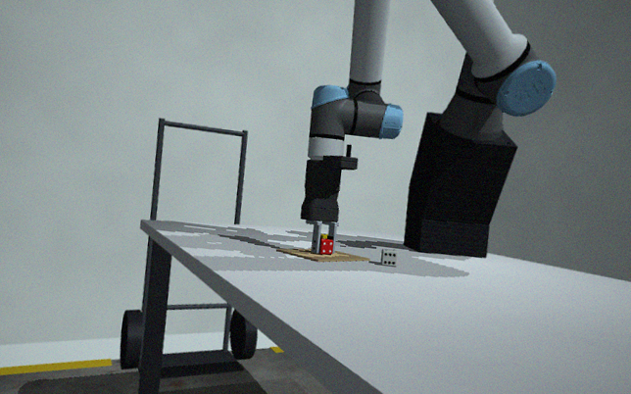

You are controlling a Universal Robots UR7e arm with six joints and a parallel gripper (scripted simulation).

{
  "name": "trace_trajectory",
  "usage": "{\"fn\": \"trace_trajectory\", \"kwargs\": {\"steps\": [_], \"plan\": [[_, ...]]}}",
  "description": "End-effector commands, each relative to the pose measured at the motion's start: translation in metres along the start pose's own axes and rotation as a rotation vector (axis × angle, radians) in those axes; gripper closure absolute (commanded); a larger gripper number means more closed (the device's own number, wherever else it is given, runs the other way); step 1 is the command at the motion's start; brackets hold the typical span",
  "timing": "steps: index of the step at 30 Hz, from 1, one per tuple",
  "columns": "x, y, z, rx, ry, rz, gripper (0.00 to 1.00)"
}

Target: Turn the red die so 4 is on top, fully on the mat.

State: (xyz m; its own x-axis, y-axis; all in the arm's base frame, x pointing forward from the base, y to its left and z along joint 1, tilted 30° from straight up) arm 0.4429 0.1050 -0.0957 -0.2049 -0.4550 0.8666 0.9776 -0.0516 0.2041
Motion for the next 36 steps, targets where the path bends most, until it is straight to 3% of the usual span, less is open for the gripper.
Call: {"fn": "trace_trajectory", "kwargs": {"steps": [1,12,13,15,16,20,21,23,27,36], "plan": [[0.0003,0.0004,-0.0001,0.0,0.0,-0.001,0.43],[0.0003,0.0004,-0.0001,0.0,0.0,-0.001,0.43],[0.0003,0.0004,-0.0001,0.0,0.0,-0.001,0.37],[0.0003,0.0004,-0.0001,0.0,0.0,-0.001,0.37],[0.0003,0.0004,-0.0001,0.0,0.0,-0.001,0.31],[0.0003,0.0004,-0.0001,0.0,0.0,-0.001,0.31],[0.0003,0.0004,-0.0001,0.0,0.0,-0.001,0.25],[0.0003,0.0004,-0.0001,0.0,0.0,-0.001,0.25],[0.0003,0.0004,-0.0001,0.0,0.0,-0.001,0.13],[0.0003,0.0004,-0.0001,0.0,0.0,-0.001,0.13]]}}
Point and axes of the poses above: the point where the finger pads meet when closed, its own x axis back along the fingers, its own y axis across the jaws, z = x × y, the point moved 8 cm from there along x, back along the fingers, and after that the axes turned 4 degrees about -x, right-handed, at the moved point
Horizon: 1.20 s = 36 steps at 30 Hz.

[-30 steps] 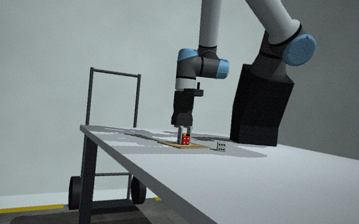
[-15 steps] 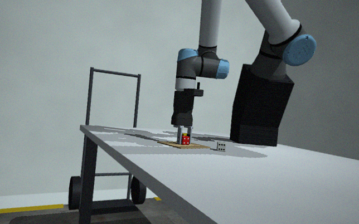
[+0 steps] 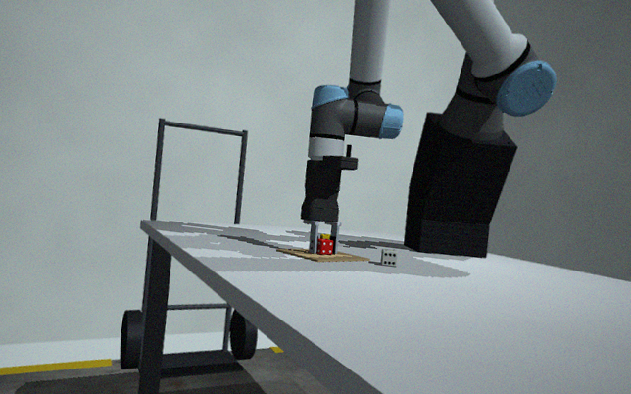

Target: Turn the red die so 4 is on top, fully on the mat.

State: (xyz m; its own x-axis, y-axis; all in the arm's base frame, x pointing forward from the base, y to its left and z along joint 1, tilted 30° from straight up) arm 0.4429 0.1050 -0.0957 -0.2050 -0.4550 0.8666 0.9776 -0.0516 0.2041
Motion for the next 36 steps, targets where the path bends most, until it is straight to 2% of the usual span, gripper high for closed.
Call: {"fn": "trace_trajectory", "kwargs": {"steps": [1,8,15,17,29,36], "plan": [[0.0,0.0,0.0,0.0,0.0,-0.001,0.13],[0.005,0.0,0.0,0.0,0.0,-0.001,0.13],[0.024,0.0,0.0,0.0,0.0,-0.001,0.13],[0.024,0.0,0.0,0.0,0.0,-0.001,0.13],[0.072,0.0,0.0,0.0,0.0,-0.001,0.13],[0.085,0.0,0.0,0.0,0.0,-0.001,0.13]]}}
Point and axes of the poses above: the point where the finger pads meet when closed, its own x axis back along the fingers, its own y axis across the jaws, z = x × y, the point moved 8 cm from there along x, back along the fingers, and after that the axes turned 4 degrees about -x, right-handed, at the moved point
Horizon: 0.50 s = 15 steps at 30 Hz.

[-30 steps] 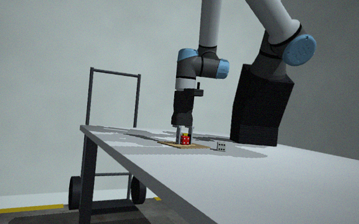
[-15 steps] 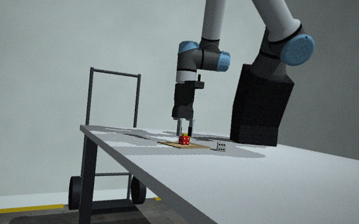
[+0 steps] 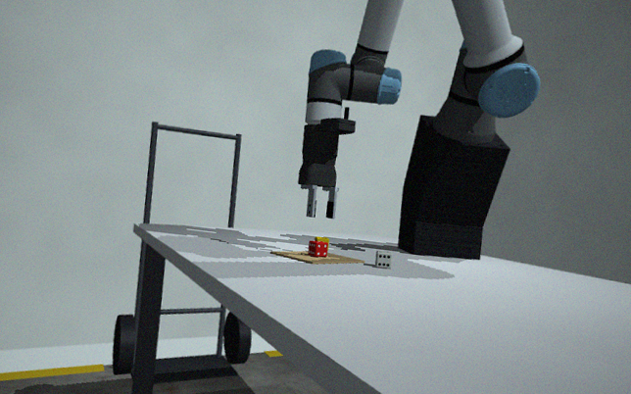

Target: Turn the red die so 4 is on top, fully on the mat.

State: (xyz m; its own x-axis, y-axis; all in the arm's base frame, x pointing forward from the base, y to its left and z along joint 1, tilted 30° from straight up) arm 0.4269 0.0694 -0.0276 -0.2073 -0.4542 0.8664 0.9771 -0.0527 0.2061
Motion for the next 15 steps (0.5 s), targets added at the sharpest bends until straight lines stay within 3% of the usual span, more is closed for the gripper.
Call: {"fn": "trace_trajectory", "kwargs": {"steps": [1,8,9,15], "plan": [[0.0081,0.0002,-0.0002,0.0,0.0,0.001,0.13],[0.0118,0.0002,-0.0002,0.0,0.0,0.001,0.13],[0.0118,0.0002,-0.0002,0.0,0.0,0.001,0.0],[0.0118,0.0002,-0.0002,0.0,0.0,0.001,0.0]]}}
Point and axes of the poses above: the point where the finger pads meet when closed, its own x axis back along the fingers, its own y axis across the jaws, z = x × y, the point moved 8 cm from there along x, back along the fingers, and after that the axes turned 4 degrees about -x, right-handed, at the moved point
